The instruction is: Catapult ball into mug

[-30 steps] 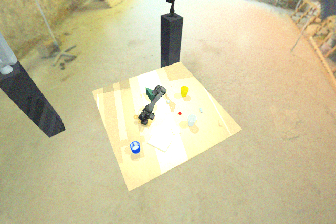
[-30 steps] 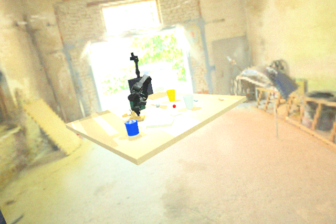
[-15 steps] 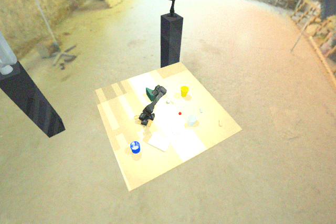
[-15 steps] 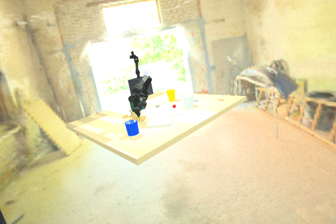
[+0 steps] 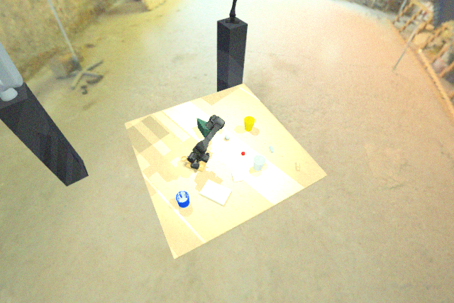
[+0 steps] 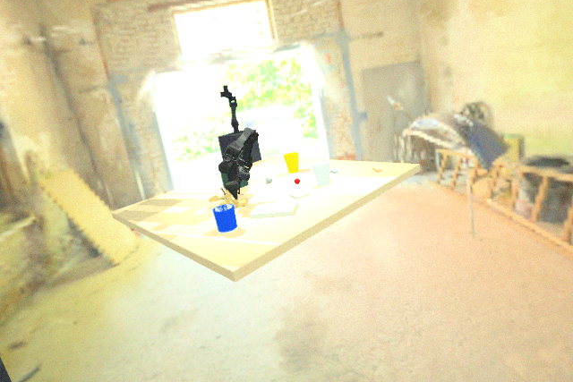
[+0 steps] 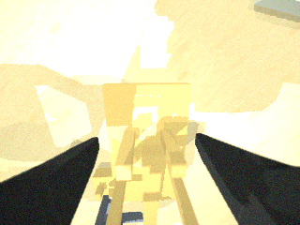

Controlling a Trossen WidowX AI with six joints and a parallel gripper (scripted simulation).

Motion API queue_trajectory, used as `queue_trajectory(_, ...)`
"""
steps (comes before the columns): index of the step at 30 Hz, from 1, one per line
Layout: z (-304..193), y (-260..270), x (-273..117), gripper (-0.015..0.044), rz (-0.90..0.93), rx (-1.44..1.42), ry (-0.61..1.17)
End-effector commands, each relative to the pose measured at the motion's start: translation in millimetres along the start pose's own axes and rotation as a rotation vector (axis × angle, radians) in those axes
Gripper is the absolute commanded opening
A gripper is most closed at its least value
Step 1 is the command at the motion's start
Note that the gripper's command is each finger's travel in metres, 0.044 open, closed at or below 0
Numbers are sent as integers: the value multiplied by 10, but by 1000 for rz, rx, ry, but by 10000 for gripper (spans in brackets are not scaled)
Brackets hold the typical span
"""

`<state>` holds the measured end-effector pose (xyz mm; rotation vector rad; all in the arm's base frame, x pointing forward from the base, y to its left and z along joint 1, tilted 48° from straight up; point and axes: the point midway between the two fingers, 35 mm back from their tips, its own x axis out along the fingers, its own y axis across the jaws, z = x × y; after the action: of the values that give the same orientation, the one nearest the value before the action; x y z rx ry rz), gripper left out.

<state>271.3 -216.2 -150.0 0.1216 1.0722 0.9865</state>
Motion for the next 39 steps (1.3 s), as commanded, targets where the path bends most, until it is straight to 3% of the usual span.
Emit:
queue_trajectory(1, -14, -46, -359, 440, -14, -5, 4)
queue_trajectory(5, -25, -2, -846, 440, -14, -4, 5)
queue_trajectory(8, -27, 15, -927, 440, -14, -3, 5)
queue_trajectory(16, -21, 20, -857, 440, -18, 4, 1)
queue_trajectory(22, -18, 11, -415, 440, -18, 3, -1)
queue_trajectory(39, -14, -2, -199, 440, -18, 3, -1)
